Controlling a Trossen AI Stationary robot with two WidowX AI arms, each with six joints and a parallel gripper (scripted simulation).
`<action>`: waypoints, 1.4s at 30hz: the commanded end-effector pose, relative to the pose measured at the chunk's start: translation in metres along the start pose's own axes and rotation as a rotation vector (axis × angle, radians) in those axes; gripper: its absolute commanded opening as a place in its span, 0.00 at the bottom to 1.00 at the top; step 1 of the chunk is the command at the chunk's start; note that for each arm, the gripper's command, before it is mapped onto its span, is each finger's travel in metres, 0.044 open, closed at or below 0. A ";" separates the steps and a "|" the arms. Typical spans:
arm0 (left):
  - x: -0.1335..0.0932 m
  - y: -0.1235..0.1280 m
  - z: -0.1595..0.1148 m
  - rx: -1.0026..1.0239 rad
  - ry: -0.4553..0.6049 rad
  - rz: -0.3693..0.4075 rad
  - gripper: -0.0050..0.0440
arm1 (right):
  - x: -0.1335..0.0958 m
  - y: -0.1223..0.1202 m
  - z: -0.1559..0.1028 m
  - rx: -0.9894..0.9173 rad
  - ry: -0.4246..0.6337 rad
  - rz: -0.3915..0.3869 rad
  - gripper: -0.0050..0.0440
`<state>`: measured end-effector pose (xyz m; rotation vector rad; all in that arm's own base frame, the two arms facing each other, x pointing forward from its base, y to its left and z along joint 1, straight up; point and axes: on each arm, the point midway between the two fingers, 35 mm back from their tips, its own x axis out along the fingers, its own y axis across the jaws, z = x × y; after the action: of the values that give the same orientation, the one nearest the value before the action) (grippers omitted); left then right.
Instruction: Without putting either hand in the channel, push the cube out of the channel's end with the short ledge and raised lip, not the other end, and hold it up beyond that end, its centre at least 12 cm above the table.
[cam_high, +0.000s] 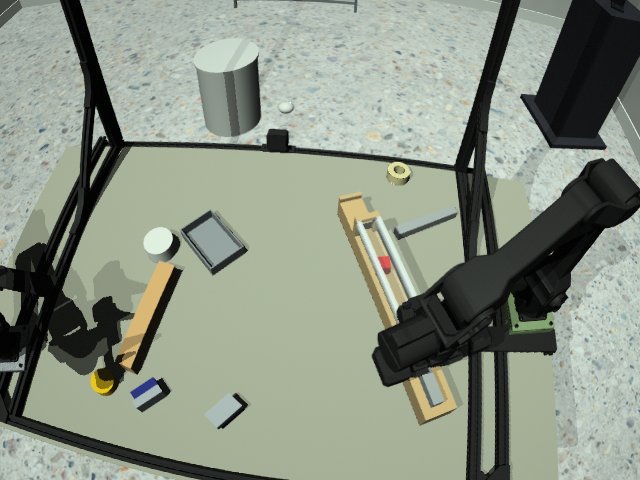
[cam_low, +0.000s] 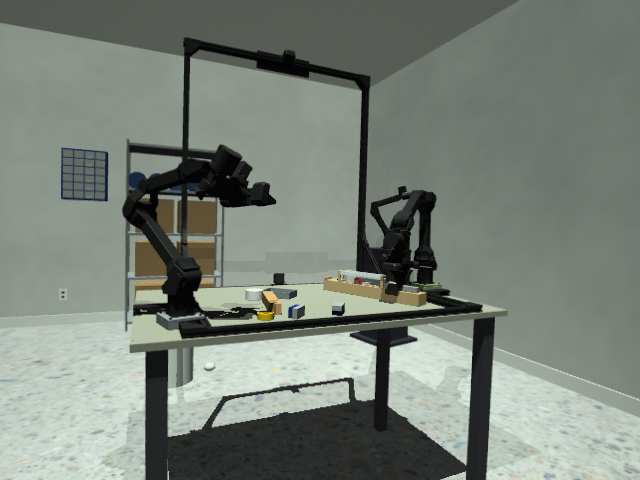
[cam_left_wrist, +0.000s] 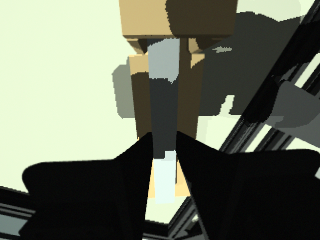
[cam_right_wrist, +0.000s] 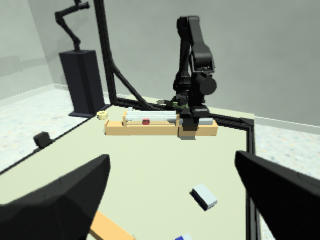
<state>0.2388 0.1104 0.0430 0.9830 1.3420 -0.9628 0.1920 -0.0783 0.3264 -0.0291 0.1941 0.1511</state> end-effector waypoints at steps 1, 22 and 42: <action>0.002 -0.004 0.009 0.002 -0.007 -0.010 0.18 | 0.000 -0.001 0.000 -0.005 0.002 -0.004 0.92; 0.000 0.000 0.023 -0.003 -0.001 0.001 0.28 | 0.000 -0.001 0.000 -0.005 0.002 -0.004 0.92; 0.000 0.000 0.023 -0.003 -0.001 0.001 0.51 | 0.000 -0.001 0.000 -0.005 0.002 -0.004 0.92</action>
<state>0.2460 0.0882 0.0429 0.9775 1.3440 -0.9579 0.1920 -0.0781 0.3265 -0.0296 0.1940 0.1515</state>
